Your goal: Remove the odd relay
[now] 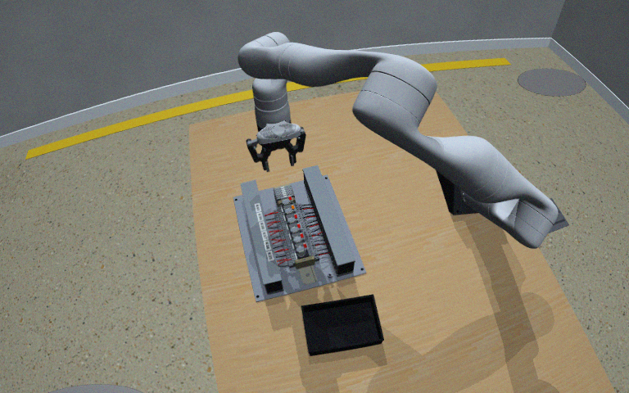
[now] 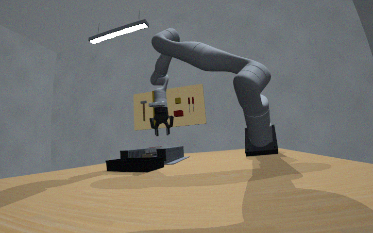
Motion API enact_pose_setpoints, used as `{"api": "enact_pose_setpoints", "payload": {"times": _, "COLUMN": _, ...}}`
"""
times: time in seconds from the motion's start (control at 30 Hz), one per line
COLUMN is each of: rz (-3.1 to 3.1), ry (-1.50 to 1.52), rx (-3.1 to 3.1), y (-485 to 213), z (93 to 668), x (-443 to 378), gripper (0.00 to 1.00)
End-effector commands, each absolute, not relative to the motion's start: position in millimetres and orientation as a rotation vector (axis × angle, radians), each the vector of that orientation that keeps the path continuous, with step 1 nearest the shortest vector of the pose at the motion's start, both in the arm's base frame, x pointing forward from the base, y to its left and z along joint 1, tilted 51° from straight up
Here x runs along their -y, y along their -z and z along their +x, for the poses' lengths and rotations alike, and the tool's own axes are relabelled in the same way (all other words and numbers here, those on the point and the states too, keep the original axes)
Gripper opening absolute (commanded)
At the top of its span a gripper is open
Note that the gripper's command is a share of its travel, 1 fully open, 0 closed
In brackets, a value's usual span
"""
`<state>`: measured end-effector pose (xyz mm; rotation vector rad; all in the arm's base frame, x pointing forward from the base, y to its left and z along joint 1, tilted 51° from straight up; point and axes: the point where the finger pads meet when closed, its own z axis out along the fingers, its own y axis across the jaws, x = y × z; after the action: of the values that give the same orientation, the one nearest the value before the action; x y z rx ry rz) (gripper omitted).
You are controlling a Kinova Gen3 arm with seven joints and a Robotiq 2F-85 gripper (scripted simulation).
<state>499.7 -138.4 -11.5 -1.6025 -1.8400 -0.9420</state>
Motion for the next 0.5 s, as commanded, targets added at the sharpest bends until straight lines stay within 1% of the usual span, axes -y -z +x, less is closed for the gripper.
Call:
{"api": "enact_pose_setpoints", "payload": {"times": 0.0, "rz": -1.605, "ry": 0.943, "rx": 1.841, "y": 11, "z": 500, "x": 140, "gripper": 0.61}}
{"api": "enact_pose_setpoints", "payload": {"times": 0.27, "rz": -1.605, "ry": 0.943, "rx": 1.841, "y": 8, "z": 499, "x": 137, "gripper": 0.61}}
{"api": "enact_pose_setpoints", "payload": {"times": 0.47, "rz": -1.605, "ry": 0.943, "rx": 1.841, "y": -10, "z": 495, "x": 122, "gripper": 0.61}}
